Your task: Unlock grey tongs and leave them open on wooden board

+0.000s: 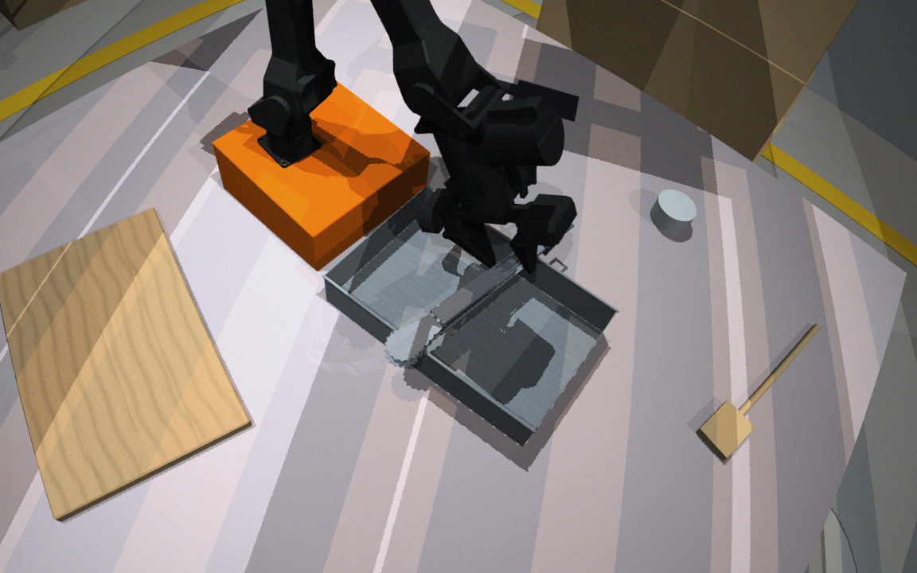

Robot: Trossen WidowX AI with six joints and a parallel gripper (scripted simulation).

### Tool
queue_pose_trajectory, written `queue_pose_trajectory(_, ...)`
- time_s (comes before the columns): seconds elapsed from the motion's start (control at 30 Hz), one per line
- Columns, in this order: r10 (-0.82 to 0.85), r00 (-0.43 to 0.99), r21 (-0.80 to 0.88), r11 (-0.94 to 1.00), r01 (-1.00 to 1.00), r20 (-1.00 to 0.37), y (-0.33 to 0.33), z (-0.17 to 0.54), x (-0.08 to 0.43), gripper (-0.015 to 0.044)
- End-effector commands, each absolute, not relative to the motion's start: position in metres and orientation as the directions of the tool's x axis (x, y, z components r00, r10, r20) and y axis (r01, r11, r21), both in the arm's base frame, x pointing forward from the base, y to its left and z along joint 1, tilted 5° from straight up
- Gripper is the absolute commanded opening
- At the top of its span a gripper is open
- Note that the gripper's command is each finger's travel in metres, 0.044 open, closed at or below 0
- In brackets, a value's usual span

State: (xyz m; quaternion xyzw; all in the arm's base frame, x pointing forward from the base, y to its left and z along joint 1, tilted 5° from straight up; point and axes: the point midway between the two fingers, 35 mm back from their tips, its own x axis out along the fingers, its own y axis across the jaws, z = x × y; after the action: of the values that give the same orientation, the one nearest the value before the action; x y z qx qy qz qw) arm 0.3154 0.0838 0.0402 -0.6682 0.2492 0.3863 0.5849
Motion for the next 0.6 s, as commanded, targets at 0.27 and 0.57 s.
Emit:
queue_pose_trajectory(0.27, 0.116, 0.573, -0.584, -0.196, -0.787, -0.811, 0.085, 0.021, 0.326, 0.0260)
queue_pose_trajectory(0.57, 0.116, 0.573, -0.584, -0.196, -0.787, -0.811, 0.086, 0.008, 0.332, 0.0260)
